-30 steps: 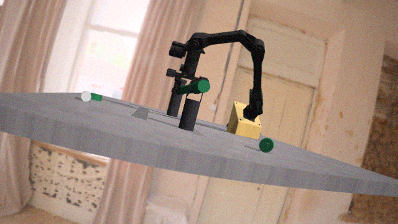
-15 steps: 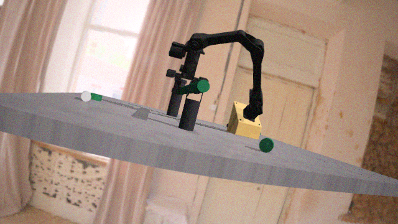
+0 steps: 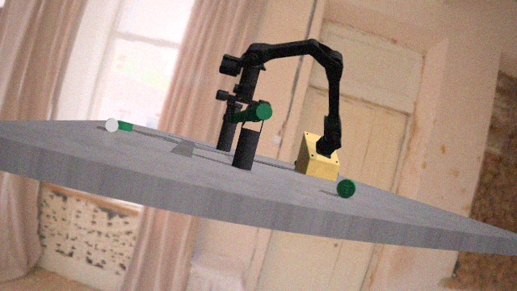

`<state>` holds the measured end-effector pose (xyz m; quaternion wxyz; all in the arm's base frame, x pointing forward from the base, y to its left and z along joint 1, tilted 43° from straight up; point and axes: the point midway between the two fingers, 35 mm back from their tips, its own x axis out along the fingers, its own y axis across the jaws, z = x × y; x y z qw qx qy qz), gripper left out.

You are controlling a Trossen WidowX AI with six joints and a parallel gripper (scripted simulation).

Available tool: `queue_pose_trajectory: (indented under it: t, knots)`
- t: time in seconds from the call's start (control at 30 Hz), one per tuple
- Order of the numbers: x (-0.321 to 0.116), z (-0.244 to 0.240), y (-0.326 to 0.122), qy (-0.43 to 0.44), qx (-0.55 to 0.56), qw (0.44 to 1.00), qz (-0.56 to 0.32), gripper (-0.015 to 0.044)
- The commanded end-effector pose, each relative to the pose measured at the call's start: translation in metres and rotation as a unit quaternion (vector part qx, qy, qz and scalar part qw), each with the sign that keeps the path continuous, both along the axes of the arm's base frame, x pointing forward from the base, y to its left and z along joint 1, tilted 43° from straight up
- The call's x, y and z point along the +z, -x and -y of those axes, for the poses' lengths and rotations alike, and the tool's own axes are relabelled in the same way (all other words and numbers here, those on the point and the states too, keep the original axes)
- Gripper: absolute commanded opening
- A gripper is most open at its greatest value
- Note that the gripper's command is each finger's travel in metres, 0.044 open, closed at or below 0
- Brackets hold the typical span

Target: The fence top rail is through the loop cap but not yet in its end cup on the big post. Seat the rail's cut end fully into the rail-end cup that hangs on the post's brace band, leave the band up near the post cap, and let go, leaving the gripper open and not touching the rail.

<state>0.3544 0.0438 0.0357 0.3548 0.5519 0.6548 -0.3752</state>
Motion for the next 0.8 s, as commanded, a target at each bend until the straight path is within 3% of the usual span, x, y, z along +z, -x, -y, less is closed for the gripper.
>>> queue_pose_trajectory:
  t: [0.0, 0.77]
  knots:
    - [0.001, 0.0018, -0.0013, 0.003, 0.001, 1.0, 0.002, 0.0]
    - [0.0008, 0.005, -0.0022, 0.007, 0.002, 1.0, 0.003, 0.0]
